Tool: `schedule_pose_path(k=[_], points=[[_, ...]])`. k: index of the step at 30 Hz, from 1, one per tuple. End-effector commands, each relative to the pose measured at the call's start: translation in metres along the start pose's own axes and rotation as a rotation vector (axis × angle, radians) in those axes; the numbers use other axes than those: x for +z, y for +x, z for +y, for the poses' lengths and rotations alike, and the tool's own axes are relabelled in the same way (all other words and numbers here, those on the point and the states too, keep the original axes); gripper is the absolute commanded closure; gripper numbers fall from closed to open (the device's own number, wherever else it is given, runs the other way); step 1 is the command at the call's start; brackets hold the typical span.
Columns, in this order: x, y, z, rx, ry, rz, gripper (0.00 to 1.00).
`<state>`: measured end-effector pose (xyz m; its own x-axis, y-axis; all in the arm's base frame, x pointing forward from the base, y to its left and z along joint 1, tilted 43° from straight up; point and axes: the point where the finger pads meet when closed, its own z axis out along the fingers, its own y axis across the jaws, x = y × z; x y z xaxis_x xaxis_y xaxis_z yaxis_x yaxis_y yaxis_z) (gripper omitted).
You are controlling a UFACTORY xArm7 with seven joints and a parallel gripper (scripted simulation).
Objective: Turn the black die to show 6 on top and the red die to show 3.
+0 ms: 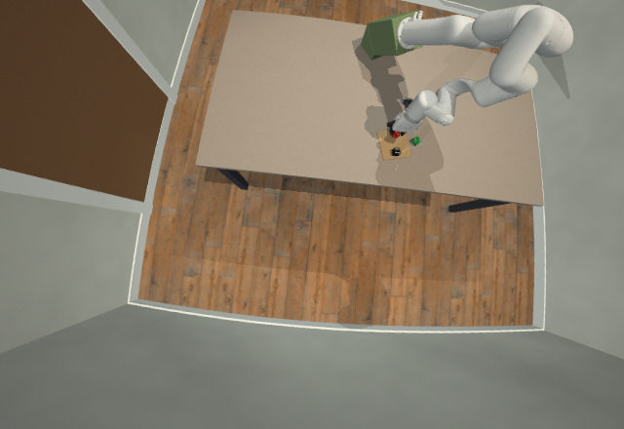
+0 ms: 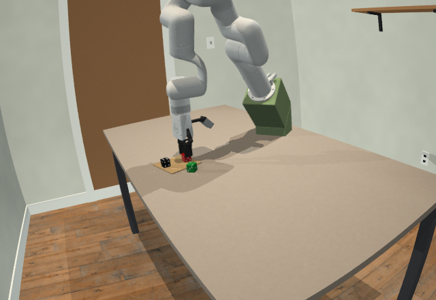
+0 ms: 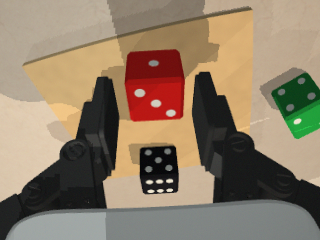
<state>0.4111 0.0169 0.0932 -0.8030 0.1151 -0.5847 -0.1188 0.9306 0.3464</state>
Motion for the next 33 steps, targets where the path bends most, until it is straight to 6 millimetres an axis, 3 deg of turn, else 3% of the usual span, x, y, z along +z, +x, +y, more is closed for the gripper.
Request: schedule_pose_path(k=[1,12,21,22,33], points=[[-0.024,-0.001,0.0,0.001,-0.001,0.003,0.53],[-0.064,-0.001,0.0,0.001,-0.001,0.003,0.53],[-0.069,-0.001,0.0,0.001,-0.001,0.003,0.53],[-0.069,-0.001,0.0,0.001,-0.001,0.003,0.0],[-0.069,-0.001,0.0,0.001,-0.001,0.003,0.0]])
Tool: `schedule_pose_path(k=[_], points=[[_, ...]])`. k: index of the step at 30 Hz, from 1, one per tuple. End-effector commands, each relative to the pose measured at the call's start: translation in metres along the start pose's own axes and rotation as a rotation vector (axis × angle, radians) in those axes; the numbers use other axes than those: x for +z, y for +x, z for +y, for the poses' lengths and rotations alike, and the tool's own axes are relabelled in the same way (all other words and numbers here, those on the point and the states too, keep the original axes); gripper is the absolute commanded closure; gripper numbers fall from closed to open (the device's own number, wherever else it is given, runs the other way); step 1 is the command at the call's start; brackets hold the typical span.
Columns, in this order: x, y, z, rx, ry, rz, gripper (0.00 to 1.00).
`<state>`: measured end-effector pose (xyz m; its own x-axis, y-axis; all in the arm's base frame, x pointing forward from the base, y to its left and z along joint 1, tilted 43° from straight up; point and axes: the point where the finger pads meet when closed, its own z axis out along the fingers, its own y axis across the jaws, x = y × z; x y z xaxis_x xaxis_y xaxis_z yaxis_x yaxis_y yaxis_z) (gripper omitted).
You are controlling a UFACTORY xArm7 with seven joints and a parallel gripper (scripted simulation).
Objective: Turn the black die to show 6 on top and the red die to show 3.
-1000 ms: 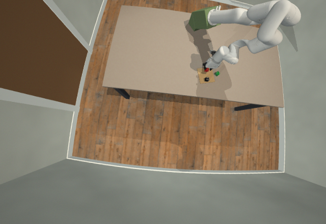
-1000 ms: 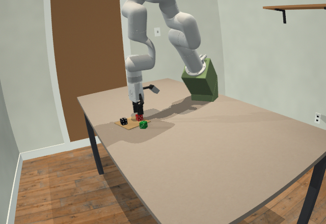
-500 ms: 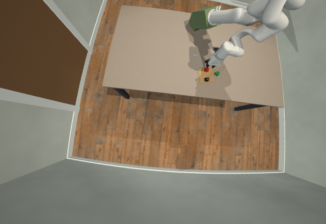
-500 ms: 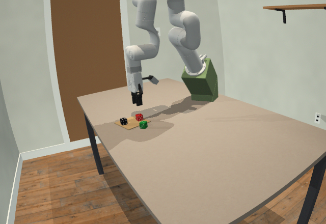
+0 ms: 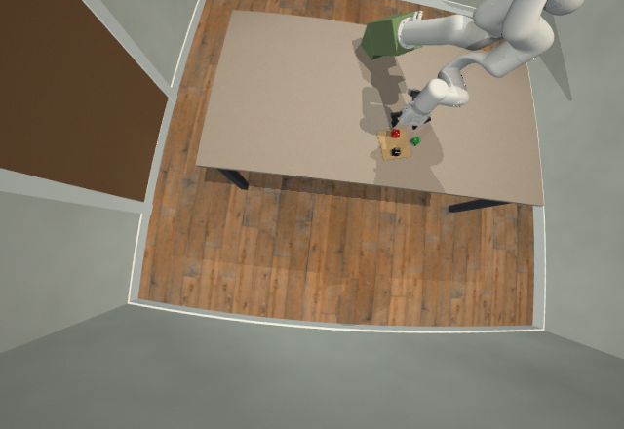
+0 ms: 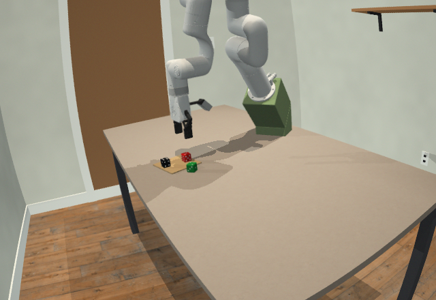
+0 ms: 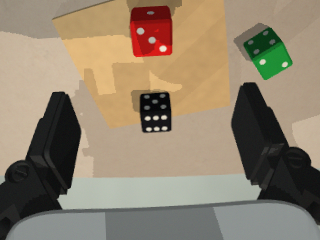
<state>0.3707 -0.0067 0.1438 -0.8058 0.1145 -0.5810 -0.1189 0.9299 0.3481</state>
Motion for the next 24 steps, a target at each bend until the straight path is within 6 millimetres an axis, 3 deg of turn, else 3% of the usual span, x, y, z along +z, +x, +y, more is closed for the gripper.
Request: schedule_pose_path(k=[1,13,20,24], points=[[-0.001,-0.001,0.0,0.0,0.001,-0.002,0.0],[-0.003,-0.001,0.0,0.0,0.0,-0.002,0.0],[-0.013,-0.001,0.0,0.0,0.0,-0.002,0.0],[-0.028,-0.001,0.0,0.0,0.0,-0.002,0.0]])
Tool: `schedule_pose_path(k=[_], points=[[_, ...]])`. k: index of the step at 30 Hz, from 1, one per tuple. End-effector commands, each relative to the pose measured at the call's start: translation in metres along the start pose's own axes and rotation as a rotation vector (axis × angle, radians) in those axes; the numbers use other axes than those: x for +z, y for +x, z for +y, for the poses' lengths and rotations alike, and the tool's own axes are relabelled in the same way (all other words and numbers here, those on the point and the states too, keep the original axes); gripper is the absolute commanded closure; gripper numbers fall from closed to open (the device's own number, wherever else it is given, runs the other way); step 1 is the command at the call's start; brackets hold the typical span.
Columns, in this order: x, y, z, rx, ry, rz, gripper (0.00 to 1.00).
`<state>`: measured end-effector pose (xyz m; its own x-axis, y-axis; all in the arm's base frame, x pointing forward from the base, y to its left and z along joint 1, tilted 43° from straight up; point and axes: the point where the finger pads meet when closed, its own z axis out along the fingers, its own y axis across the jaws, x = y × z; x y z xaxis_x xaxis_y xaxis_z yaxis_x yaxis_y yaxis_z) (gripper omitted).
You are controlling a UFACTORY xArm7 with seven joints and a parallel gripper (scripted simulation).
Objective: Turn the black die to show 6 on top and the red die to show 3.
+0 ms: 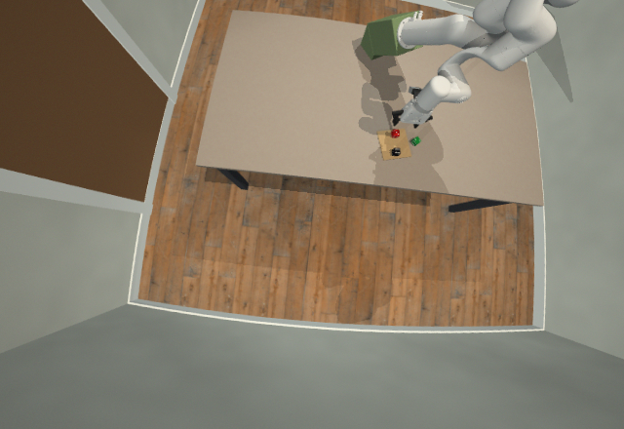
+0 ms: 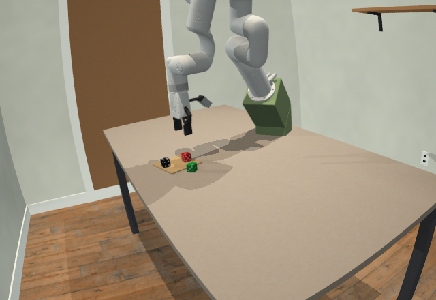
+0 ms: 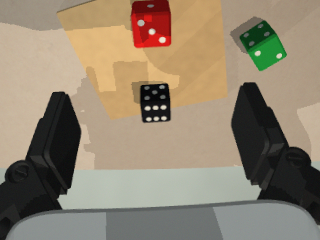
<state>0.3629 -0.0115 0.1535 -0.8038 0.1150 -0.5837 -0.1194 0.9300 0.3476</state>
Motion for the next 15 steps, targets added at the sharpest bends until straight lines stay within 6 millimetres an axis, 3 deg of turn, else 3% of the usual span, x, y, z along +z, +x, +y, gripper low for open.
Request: schedule_pose_path(k=[1,9,15], points=[[-0.02,-0.001,0.0,0.001,0.0,0.001,0.0],[-0.062,-0.001,0.0,0.001,0.001,0.001,0.0],[-0.07,-0.001,0.0,0.001,0.001,0.001,0.0]])
